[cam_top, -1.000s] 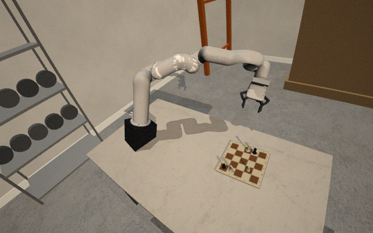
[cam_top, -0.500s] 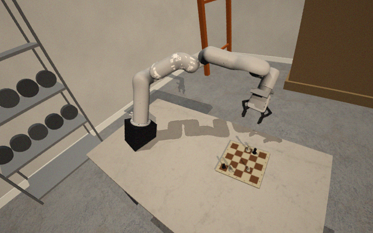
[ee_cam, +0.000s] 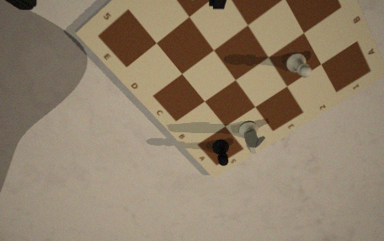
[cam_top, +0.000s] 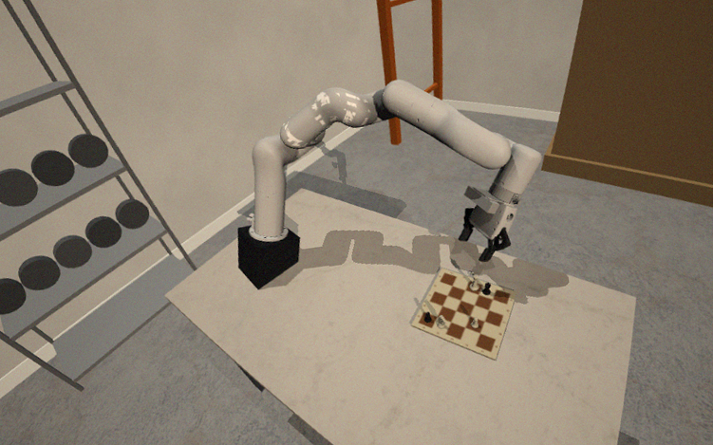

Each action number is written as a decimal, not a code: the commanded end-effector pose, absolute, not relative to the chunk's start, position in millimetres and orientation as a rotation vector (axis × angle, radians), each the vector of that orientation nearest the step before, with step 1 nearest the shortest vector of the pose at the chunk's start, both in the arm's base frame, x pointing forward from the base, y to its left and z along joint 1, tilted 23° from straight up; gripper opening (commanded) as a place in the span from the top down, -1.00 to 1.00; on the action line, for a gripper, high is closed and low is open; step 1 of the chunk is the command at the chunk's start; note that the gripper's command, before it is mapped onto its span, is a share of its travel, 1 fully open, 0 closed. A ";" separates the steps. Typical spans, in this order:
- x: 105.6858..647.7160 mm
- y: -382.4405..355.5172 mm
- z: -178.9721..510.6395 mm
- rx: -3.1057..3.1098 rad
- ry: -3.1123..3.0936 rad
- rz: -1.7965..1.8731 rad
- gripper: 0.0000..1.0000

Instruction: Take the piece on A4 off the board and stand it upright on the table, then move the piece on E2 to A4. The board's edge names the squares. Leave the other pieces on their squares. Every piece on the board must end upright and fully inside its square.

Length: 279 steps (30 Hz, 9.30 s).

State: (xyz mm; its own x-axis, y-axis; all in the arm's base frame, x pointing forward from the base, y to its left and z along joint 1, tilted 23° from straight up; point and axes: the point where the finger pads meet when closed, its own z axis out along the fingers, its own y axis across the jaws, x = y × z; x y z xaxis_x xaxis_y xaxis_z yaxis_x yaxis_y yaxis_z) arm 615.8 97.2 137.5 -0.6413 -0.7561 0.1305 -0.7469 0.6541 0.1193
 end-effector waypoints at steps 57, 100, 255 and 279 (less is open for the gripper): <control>582.9 -88.6 99.5 -1.134 -2.852 -0.617 -1.00; 586.9 -76.0 66.7 -2.746 -0.129 -0.260 -1.00; 594.7 -56.0 16.7 -2.695 0.539 -0.084 0.23; 596.4 -56.2 16.9 -2.695 0.539 -0.084 0.23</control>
State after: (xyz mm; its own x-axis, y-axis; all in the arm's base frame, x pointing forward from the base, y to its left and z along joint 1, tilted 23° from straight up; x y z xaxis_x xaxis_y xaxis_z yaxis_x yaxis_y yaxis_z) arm 594.9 -55.2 14.7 0.9247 -0.3801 -0.0218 -0.3586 -0.8504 -0.3851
